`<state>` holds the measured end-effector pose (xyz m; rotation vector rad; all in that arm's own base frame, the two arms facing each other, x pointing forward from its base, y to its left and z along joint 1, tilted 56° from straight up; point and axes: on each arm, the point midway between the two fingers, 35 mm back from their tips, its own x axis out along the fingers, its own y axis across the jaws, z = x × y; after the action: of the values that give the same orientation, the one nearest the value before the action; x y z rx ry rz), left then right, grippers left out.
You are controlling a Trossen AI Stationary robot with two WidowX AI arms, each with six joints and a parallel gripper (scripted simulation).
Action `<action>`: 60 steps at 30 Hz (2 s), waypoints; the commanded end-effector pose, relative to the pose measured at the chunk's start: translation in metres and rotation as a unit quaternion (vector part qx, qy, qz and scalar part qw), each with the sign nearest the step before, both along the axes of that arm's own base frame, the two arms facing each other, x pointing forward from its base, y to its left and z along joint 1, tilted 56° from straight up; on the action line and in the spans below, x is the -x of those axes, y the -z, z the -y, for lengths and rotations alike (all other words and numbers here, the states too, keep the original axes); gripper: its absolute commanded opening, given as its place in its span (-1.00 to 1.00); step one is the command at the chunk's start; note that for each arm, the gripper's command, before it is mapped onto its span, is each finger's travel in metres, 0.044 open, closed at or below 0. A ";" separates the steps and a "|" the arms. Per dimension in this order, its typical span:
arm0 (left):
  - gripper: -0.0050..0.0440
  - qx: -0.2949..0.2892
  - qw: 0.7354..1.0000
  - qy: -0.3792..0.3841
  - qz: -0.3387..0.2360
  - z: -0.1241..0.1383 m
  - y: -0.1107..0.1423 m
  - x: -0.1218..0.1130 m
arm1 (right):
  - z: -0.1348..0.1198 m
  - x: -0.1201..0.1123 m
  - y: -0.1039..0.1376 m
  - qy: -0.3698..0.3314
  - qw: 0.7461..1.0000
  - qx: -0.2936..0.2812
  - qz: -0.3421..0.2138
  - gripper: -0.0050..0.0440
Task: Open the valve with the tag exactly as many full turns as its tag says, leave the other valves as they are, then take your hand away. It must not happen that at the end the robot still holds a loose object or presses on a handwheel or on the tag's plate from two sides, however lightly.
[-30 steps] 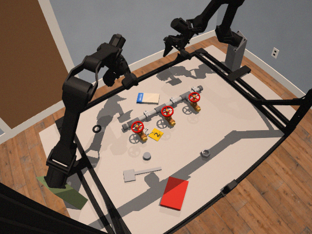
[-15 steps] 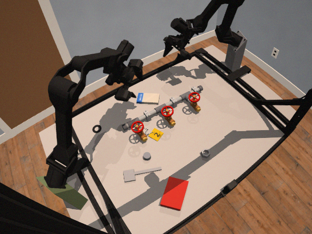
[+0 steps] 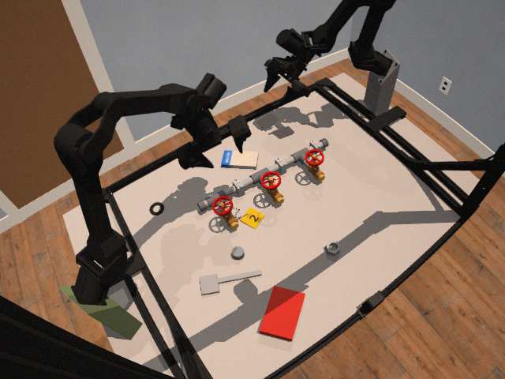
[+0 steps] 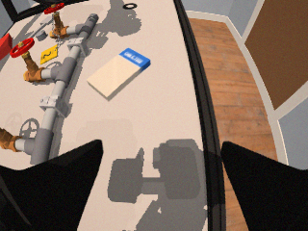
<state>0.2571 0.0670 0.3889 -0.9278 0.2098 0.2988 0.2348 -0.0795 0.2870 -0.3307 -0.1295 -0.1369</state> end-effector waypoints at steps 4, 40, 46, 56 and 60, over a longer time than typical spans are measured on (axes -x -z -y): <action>0.84 -0.203 0.975 0.067 -0.056 0.017 0.018 0.009 | 0.000 0.000 0.000 0.000 1.000 0.000 0.000 0.84; 0.84 -0.802 0.478 0.302 -0.190 0.055 0.069 0.047 | 0.000 0.000 0.000 0.000 1.000 0.000 0.000 0.84; 0.84 -0.804 0.475 0.304 -0.188 0.056 0.066 0.046 | 0.000 0.000 0.000 0.000 1.000 0.000 0.000 0.84; 0.84 -0.860 0.134 0.438 -0.224 0.065 0.048 -0.011 | 0.000 0.000 0.000 0.000 1.000 0.000 0.000 0.84; 0.84 -0.852 0.006 0.477 -0.215 0.066 0.045 -0.033 | 0.000 0.000 0.000 0.000 1.000 0.000 0.000 0.84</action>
<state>0.2727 0.0019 0.3425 1.9064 0.6790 -0.4694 0.2348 -0.0795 0.2870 -0.3307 -0.1295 -0.1369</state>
